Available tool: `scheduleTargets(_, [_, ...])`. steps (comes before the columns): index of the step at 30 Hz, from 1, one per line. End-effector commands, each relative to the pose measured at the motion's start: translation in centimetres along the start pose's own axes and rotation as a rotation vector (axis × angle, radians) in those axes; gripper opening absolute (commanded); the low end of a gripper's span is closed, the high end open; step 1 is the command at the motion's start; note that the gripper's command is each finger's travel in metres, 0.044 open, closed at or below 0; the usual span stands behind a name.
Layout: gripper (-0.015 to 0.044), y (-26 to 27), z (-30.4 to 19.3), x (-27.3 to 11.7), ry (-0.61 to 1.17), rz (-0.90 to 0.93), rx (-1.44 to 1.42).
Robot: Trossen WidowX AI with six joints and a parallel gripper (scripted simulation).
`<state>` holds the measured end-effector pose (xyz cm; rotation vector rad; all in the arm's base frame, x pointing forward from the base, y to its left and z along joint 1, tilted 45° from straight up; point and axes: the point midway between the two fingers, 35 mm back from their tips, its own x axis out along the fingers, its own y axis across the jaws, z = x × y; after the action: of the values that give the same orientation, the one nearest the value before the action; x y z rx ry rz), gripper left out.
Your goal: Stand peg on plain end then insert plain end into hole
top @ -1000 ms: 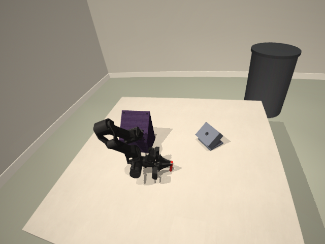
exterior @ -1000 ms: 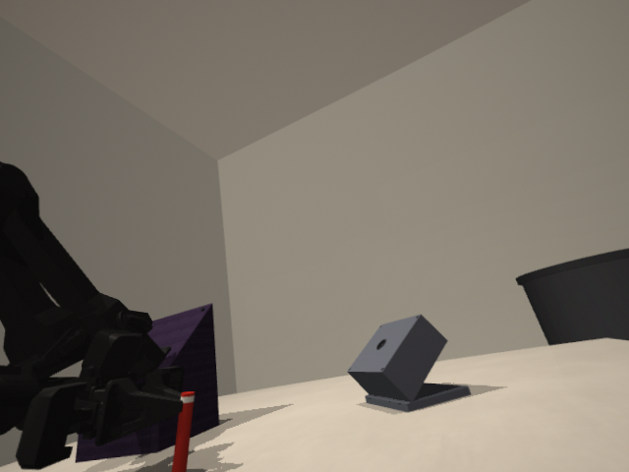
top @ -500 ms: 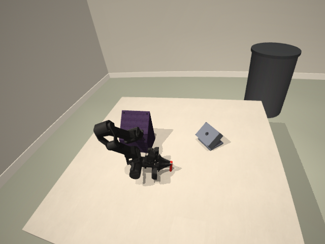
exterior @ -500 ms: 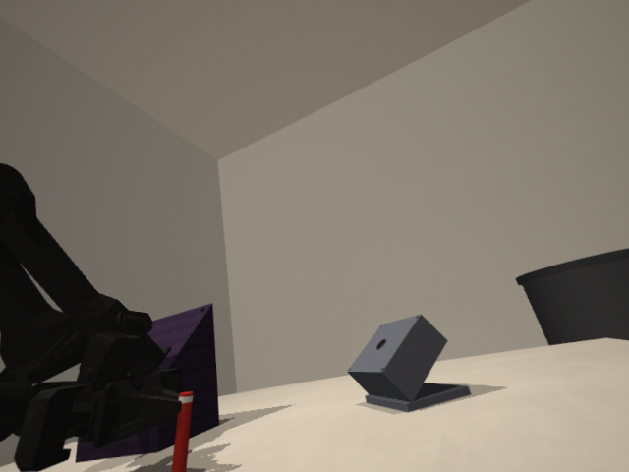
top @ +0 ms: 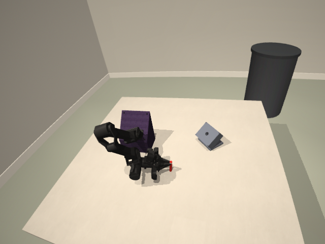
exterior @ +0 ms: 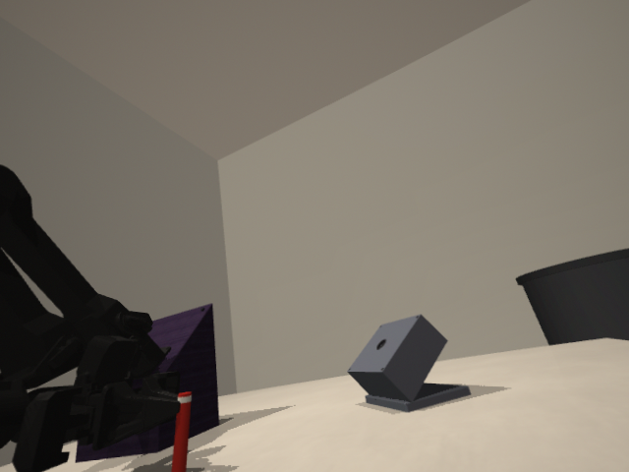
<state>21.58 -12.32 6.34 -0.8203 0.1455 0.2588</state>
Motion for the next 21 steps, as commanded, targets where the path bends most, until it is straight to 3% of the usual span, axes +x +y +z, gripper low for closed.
scheduleTargets(1, [0.0049, -0.01, -0.25, -0.10, 0.001, 0.000, 0.000])
scheduleTargets(21, [0.0049, 0.05, -0.41, -0.36, -0.037, 0.006, -0.012])
